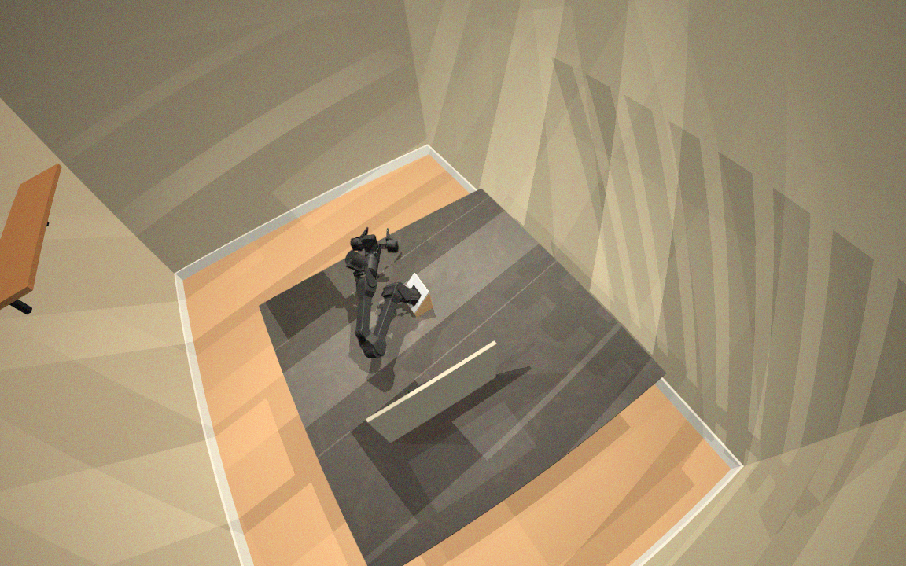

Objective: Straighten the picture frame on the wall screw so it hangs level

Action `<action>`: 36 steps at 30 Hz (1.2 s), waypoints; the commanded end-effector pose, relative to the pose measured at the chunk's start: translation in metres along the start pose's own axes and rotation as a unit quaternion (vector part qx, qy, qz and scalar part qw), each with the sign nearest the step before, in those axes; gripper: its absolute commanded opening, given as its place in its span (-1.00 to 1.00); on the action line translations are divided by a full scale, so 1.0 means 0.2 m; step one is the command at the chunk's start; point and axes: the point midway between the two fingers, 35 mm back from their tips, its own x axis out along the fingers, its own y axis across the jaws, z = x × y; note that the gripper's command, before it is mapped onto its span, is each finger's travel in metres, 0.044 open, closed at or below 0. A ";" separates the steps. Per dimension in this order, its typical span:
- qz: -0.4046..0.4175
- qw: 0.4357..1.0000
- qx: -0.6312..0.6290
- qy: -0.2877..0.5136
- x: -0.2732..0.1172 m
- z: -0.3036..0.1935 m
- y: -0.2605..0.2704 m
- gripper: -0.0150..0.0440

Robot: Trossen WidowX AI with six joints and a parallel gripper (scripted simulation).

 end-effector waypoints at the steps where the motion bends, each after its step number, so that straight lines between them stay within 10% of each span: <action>1: -0.003 1.000 0.001 -0.004 0.00 0.01 -0.01 0.78; 6: -0.091 0.991 0.018 -0.100 -0.08 0.21 -0.22 0.39; 18: -0.337 0.878 0.062 -0.335 -0.59 0.55 -0.71 0.39; 36: -0.661 0.484 0.104 -0.564 -1.68 0.34 -0.85 0.39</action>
